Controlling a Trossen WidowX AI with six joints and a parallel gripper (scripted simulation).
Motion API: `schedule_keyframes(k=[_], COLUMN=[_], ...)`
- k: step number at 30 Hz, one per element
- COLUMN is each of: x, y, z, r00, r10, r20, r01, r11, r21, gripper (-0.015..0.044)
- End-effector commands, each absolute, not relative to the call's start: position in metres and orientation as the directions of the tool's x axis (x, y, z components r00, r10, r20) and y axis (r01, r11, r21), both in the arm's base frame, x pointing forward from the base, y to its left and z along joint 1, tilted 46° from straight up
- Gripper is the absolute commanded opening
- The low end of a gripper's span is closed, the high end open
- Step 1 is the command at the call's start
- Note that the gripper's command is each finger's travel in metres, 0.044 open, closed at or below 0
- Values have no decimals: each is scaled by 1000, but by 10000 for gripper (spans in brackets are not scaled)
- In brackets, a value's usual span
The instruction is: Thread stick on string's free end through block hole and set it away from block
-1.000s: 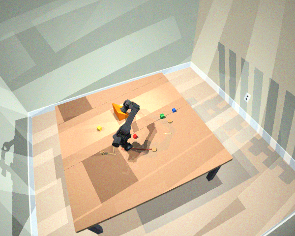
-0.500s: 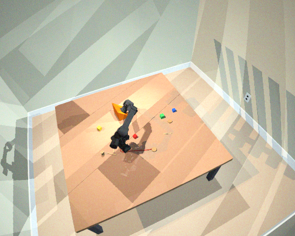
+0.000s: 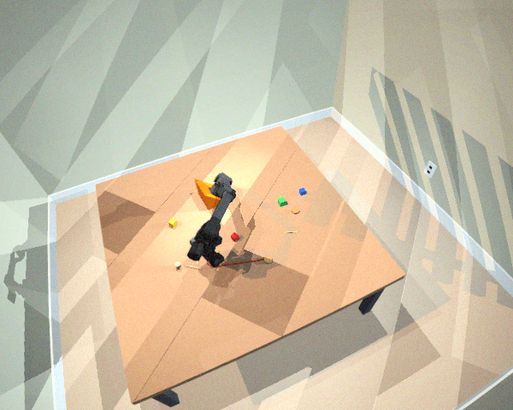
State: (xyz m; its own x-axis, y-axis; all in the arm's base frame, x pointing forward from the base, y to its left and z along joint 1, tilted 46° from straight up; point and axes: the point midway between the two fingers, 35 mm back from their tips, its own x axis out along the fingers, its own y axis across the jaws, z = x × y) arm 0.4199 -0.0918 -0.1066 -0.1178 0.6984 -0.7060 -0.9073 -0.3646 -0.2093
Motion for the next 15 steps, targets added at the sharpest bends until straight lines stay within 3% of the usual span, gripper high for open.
schedule_keyframes(k=[1, 15], x=[420, 411], y=[-93, -86], z=[-108, -116], r00=[-119, -119], r10=[693, 693], r20=[-711, -711], r01=[-904, -904], r11=[-371, -371], r21=[-211, -211], gripper=[0, 0])
